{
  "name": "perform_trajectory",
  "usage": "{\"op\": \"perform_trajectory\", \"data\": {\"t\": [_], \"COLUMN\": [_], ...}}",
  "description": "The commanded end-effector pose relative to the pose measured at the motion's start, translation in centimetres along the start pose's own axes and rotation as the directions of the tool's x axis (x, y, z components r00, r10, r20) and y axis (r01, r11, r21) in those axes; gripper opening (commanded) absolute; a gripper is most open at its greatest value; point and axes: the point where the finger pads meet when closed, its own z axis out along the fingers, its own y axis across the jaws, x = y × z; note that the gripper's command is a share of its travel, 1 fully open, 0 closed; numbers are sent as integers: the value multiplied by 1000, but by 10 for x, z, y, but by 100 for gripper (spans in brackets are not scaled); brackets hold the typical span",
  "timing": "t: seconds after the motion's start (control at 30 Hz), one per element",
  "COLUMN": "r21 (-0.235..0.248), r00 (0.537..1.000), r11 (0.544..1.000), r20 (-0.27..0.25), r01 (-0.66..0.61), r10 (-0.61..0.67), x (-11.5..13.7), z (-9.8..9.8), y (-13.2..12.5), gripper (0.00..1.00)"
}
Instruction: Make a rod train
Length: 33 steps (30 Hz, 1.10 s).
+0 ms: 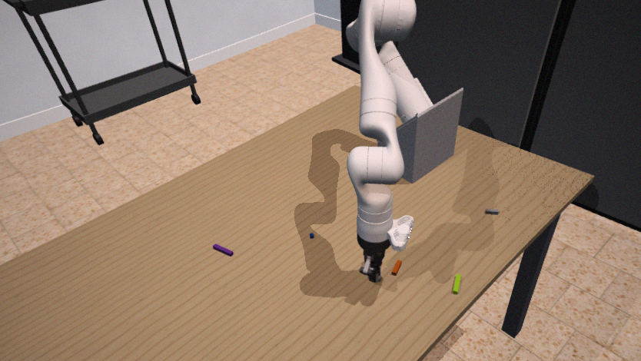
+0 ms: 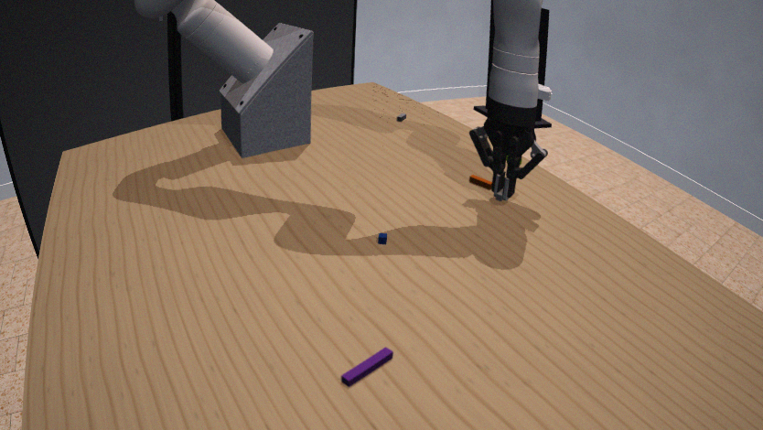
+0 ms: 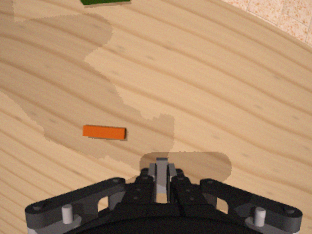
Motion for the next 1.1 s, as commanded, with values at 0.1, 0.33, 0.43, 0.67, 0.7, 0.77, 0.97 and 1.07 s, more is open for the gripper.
{"op": "perform_trajectory", "data": {"t": [0.1,0.33,0.43,0.67,0.7,0.77,0.97,1.07], "r21": [-2,-2,-2,-2,-2,-2,-2,-2], "r00": [1000,1000,1000,1000,1000,1000,1000,1000], "r11": [1000,1000,1000,1000,1000,1000,1000,1000], "r20": [-1,-1,-1,-1,-1,-1,-1,-1], "r01": [0,0,0,0,0,0,0,0], "r10": [0,0,0,0,0,0,0,0], "x": [0,0,0,0,0,0,0,0], "z": [-1,-1,-1,-1,-1,-1,1,3], "y": [1,1,1,1,1,1,1,1], "gripper": [5,5,5,5,5,5,5,5]}}
